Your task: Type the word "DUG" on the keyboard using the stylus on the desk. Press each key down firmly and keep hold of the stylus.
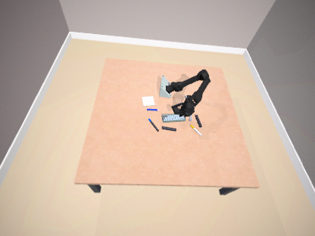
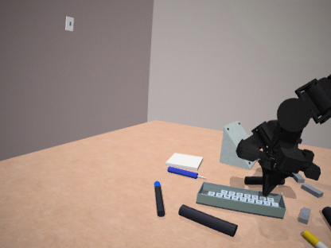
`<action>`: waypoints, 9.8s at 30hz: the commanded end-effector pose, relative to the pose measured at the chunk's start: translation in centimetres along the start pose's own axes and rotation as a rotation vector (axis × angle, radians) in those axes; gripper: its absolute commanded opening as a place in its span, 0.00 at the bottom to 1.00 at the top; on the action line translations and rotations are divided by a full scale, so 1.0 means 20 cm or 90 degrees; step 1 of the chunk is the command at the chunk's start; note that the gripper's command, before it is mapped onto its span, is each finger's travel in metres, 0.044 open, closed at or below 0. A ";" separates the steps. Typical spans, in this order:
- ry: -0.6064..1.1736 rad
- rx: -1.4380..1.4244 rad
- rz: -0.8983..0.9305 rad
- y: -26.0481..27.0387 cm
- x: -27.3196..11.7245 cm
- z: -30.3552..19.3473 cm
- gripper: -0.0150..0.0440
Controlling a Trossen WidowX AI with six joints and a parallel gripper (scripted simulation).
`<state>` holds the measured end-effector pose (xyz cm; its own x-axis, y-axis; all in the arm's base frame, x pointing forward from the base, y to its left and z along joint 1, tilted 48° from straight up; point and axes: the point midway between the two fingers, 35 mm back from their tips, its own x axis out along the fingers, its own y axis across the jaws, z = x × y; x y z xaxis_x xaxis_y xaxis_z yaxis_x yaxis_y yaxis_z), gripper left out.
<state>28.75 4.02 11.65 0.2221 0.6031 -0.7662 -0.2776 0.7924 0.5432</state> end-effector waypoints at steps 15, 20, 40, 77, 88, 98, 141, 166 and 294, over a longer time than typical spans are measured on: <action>0.056 0.086 0.115 0.04 -0.02 -0.02 0.25; 0.056 0.086 0.113 -0.22 0.02 -0.05 0.25; 0.056 0.086 0.113 -0.32 0.04 -0.07 0.25; 0.057 0.086 0.112 -0.45 0.05 -0.25 0.25; 0.057 0.087 0.111 -0.29 0.02 -0.21 0.25; 0.057 0.087 0.115 -0.07 -0.01 -0.19 0.25; 0.032 0.697 -0.119 -0.82 -0.07 -0.47 0.51; -0.100 1.118 -0.265 -1.18 0.04 -0.72 0.51; -0.100 1.115 -0.265 -1.14 0.32 -0.74 0.25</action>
<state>22.62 -11.34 -10.84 0.1162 0.2803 -0.9528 0.9931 -0.0158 0.1165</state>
